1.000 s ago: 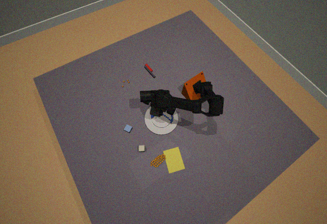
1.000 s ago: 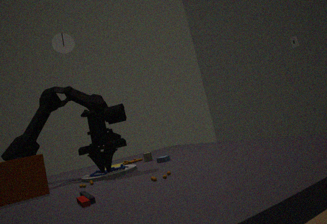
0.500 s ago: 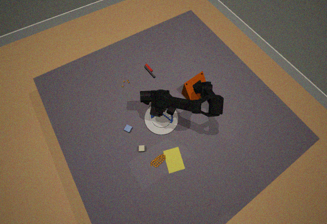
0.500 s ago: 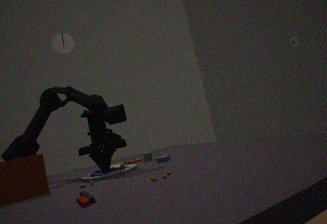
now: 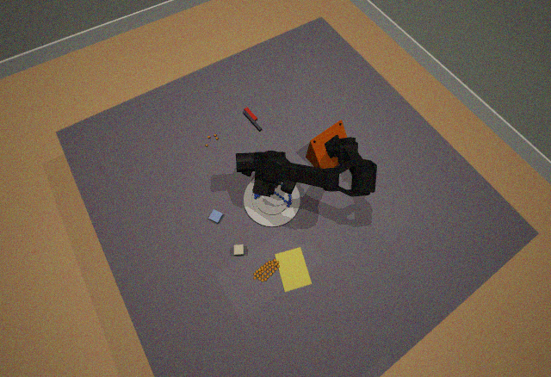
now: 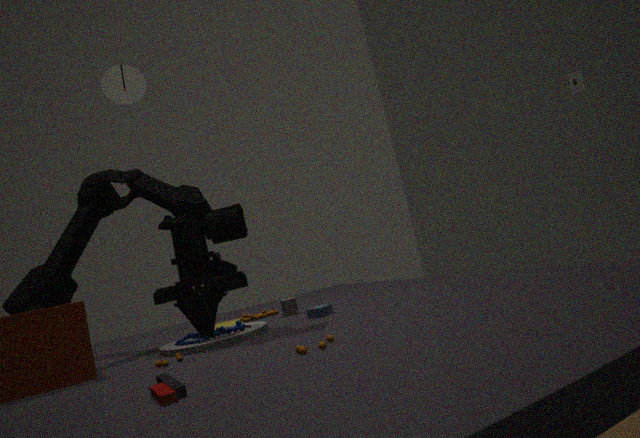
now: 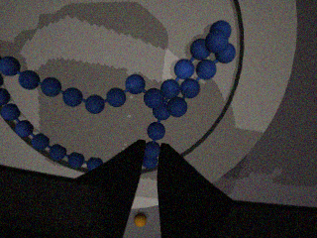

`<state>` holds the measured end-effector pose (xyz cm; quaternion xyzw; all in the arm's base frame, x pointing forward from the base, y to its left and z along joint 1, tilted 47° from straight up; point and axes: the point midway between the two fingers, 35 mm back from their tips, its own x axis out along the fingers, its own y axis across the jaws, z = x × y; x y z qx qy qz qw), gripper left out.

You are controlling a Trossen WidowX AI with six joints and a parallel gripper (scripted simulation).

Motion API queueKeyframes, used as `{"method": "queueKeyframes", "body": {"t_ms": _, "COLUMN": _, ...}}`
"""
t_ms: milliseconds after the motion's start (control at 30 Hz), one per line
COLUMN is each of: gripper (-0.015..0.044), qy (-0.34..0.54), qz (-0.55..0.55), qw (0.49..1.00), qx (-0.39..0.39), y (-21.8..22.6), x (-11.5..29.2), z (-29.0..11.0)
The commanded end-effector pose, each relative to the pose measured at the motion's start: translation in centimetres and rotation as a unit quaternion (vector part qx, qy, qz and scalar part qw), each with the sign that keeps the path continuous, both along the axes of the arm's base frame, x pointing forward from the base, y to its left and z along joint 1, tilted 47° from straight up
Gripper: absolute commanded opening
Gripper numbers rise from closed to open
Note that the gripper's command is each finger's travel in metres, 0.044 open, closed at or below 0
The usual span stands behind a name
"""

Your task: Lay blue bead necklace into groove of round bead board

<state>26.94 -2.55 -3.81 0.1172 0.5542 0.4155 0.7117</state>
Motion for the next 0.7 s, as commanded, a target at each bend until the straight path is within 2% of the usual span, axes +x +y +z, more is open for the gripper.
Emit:
{"method": "queueKeyframes", "body": {"t_ms": 0, "gripper": 0.0, "qy": 0.0, "qz": 0.0, "qw": 1.0, "qx": 0.0, "y": 0.0, "x": 0.0, "z": 0.0}}
{"method": "queueKeyframes", "body": {"t_ms": 667, "gripper": 0.0, "qy": 0.002, "qz": -0.002, "qw": 1.0, "qx": 0.002, "y": -1.3, "x": 0.0, "z": -0.4}}
